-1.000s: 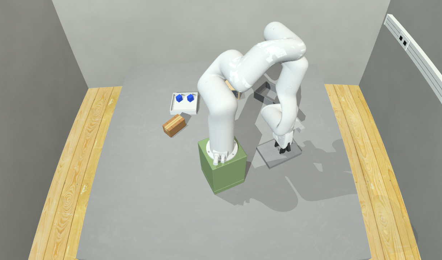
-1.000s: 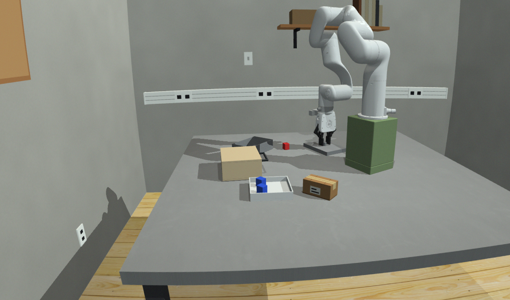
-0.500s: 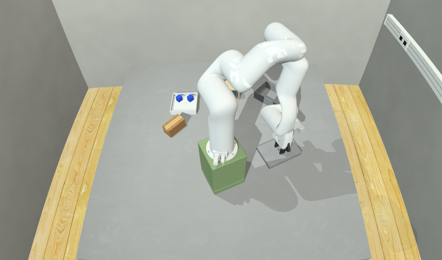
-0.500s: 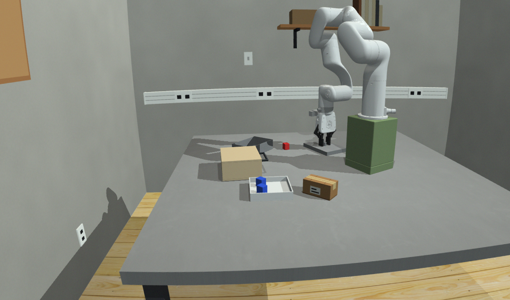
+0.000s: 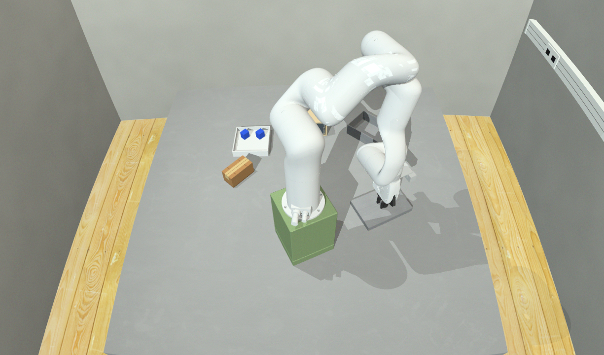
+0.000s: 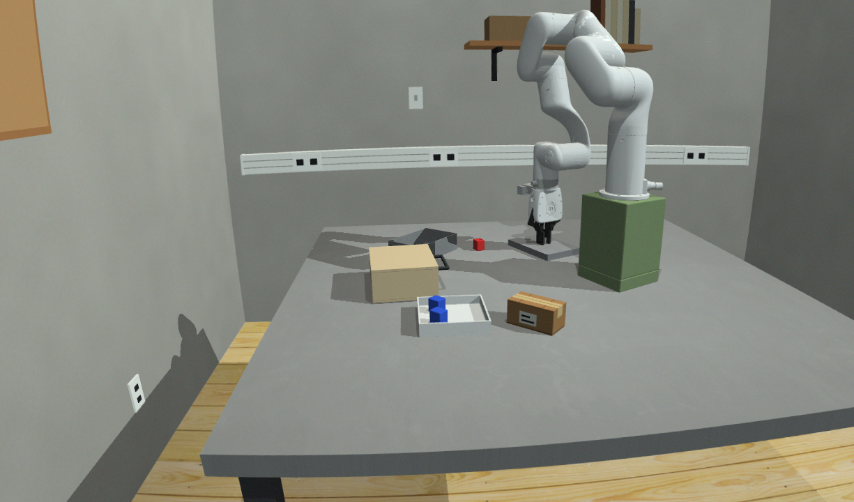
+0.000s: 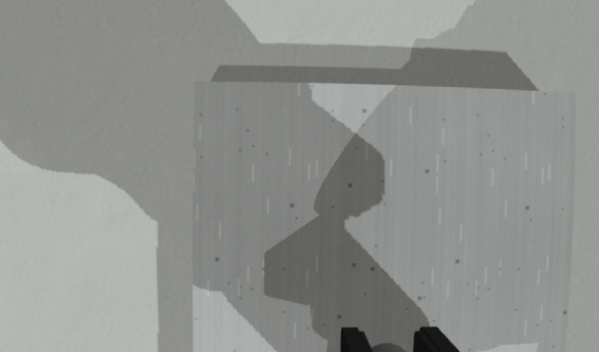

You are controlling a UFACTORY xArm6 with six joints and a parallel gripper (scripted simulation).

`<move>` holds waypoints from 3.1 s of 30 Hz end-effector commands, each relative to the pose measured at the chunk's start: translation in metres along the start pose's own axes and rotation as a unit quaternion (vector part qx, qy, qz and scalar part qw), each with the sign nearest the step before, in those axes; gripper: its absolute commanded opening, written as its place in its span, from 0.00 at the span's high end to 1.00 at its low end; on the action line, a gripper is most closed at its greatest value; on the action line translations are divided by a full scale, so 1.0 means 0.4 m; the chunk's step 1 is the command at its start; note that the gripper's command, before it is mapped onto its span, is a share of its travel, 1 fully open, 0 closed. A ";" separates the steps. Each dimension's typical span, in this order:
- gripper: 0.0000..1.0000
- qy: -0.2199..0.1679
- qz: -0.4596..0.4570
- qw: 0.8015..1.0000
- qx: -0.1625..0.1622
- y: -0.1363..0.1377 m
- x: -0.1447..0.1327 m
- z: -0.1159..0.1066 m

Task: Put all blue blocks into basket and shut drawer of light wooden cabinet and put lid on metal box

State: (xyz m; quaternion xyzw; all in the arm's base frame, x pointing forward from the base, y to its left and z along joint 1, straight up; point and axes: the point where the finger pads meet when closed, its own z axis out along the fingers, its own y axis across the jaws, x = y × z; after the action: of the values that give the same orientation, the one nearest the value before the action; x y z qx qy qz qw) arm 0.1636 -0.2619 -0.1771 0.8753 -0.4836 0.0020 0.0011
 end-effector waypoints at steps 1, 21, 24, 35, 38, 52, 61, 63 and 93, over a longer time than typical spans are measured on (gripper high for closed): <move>1.00 0.001 0.000 1.000 0.000 0.000 0.003 -0.001; 1.00 0.001 0.000 1.000 0.000 0.000 0.003 -0.001; 1.00 0.001 0.000 1.000 0.000 0.000 0.003 -0.001; 1.00 0.001 0.000 1.000 0.000 0.000 0.003 -0.005; 1.00 0.001 0.000 1.000 0.000 0.000 0.003 -0.012; 1.00 0.001 0.000 1.000 0.000 0.000 0.002 -0.094; 1.00 0.001 0.000 1.000 0.000 0.000 0.002 -0.193; 1.00 0.001 0.000 1.000 0.000 0.000 0.002 -0.193; 1.00 0.001 0.000 1.000 0.000 0.000 0.002 -0.371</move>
State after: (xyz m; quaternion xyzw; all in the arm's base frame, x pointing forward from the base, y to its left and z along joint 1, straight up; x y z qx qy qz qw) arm 0.1629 -0.2608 -0.0313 0.8753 -0.4836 0.0019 0.0010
